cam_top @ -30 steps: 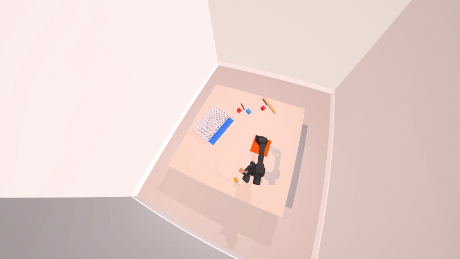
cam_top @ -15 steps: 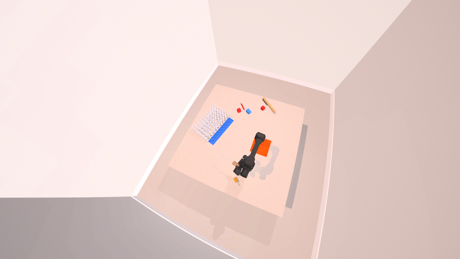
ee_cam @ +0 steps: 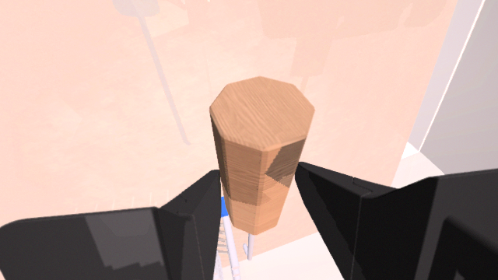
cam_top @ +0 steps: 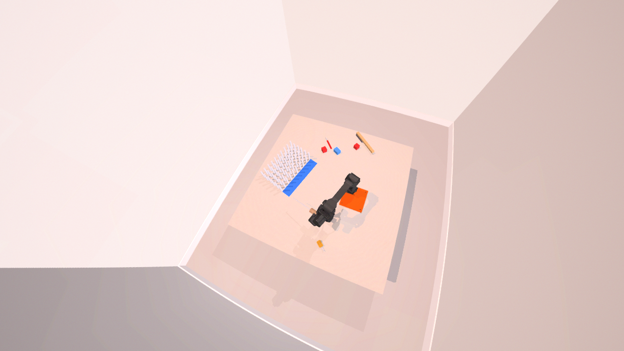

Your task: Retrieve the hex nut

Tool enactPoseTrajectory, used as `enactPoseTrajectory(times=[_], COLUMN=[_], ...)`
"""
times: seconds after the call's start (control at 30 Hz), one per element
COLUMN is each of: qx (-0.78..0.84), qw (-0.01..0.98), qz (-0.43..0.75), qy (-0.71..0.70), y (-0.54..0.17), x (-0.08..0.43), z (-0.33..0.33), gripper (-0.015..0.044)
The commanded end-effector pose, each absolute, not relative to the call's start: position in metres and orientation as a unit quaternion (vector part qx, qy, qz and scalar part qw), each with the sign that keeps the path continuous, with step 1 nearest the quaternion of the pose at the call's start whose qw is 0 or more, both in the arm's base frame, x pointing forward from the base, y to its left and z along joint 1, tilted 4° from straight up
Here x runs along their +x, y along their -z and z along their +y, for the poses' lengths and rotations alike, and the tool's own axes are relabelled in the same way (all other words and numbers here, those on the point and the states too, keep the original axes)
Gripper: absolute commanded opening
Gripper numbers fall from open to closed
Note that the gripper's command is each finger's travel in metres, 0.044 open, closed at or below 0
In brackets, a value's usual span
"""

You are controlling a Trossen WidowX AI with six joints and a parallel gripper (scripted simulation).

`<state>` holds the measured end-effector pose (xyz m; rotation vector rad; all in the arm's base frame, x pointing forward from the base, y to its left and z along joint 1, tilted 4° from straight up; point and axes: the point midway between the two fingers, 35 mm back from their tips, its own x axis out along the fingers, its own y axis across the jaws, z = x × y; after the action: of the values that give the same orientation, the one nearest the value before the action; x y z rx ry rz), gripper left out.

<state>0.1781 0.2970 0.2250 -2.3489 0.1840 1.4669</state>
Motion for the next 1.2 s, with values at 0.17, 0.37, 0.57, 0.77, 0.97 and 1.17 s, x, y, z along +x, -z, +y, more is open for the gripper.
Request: enactPoseTrajectory(times=[0.17,0.37,0.57,0.77,0.97,1.17], qx=[-0.823,-0.817,-0.811,-0.804,-0.801,-0.801], qw=[0.187,0.191,0.198,0.212,0.221,0.226], qz=[0.07,0.074,0.077,0.081,0.08,0.075], qy=[-0.532,-0.539,-0.545,-0.549,-0.551,-0.549], y=[-0.227,-0.226,-0.224,-0.222,-0.221,-0.219], x=[0.205,0.221,0.235,0.244,0.252,0.257], z=[0.262,0.237,0.212,0.186,0.161,0.136], gripper=[0.0,0.0,0.0,0.0,0.0,0.0])
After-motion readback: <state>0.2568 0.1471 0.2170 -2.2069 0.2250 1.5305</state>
